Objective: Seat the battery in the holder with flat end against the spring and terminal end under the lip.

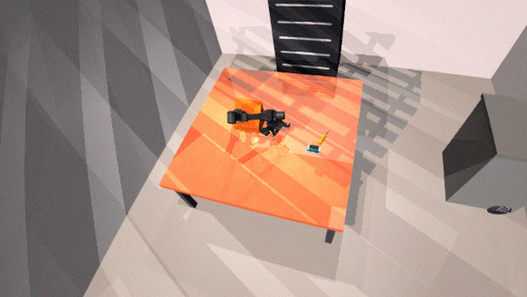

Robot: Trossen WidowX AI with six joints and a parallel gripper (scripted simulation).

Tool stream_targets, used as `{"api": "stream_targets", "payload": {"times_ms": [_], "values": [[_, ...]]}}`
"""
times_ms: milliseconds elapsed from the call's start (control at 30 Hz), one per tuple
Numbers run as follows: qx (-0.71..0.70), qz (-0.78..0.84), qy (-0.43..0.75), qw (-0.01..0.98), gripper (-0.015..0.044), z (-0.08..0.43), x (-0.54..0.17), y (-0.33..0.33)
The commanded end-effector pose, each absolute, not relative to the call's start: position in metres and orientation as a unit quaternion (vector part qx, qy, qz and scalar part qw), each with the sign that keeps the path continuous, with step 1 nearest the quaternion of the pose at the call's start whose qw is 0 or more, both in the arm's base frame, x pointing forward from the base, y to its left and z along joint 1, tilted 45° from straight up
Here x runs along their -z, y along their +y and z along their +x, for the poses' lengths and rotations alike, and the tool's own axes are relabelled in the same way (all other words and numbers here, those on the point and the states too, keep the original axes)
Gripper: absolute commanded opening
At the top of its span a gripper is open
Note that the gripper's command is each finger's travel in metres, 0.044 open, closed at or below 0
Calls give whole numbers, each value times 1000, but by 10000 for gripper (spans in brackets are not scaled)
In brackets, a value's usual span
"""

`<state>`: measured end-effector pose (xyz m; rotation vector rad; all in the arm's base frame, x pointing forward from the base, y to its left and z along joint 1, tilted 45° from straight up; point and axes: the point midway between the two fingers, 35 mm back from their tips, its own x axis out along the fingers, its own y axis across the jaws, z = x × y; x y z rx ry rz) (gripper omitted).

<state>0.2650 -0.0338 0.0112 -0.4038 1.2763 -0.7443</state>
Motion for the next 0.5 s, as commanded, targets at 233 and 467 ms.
{"api": "stream_targets", "payload": {"times_ms": [233, 467], "values": [[335, -177, 577, 723, 0, 263, -50, 9], [336, -176, 576, 724, 0, 259, -67, 24]]}}
